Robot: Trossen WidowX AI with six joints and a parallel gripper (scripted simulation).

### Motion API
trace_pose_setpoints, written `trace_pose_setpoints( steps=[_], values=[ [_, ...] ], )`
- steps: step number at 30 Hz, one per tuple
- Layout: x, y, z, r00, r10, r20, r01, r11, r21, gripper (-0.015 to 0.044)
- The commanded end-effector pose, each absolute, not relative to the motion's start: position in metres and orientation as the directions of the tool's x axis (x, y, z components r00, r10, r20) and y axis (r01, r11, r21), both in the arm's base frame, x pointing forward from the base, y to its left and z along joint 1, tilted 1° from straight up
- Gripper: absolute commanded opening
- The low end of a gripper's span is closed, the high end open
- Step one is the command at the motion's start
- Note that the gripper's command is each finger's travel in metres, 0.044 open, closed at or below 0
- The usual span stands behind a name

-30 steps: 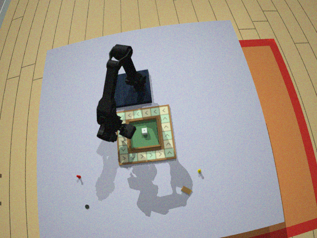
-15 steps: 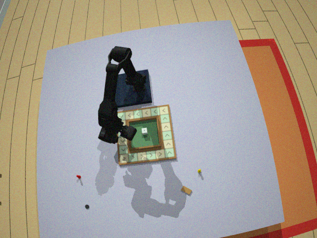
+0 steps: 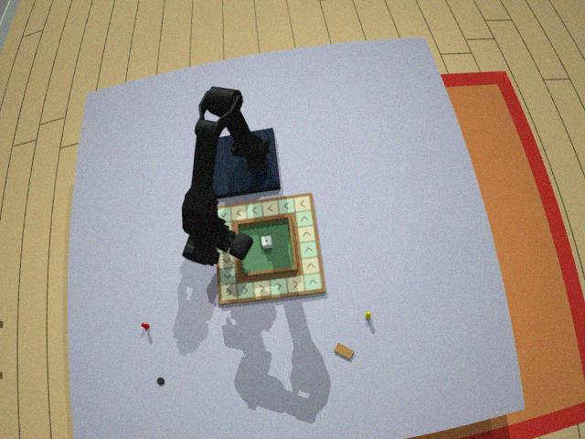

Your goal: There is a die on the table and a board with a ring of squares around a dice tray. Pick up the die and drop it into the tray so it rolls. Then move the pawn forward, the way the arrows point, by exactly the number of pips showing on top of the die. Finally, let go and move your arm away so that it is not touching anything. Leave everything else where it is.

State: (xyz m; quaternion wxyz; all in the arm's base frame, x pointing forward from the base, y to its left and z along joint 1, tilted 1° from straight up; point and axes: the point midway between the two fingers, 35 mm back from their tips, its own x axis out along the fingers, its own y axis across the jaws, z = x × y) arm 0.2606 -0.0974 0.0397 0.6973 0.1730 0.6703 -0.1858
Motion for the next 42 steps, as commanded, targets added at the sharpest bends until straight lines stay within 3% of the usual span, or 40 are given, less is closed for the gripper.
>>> trace_pose_setpoints(
  steps=[1,29,35,42],
  values=[
    [0.261,-0.097,0.039,0.032,-0.025,-0.999,0.490,0.872,-0.006,0.0000],
    [0.260,-0.093,0.165,0.033,-0.025,-0.999,0.490,0.872,-0.005,0.0000],
    [0.263,-0.093,0.161,0.033,-0.025,-0.999,0.490,0.872,-0.005,0.0000],
    [0.293,-0.093,0.110,0.035,-0.024,-0.999,0.490,0.872,-0.004,0.0000]
  ],
)
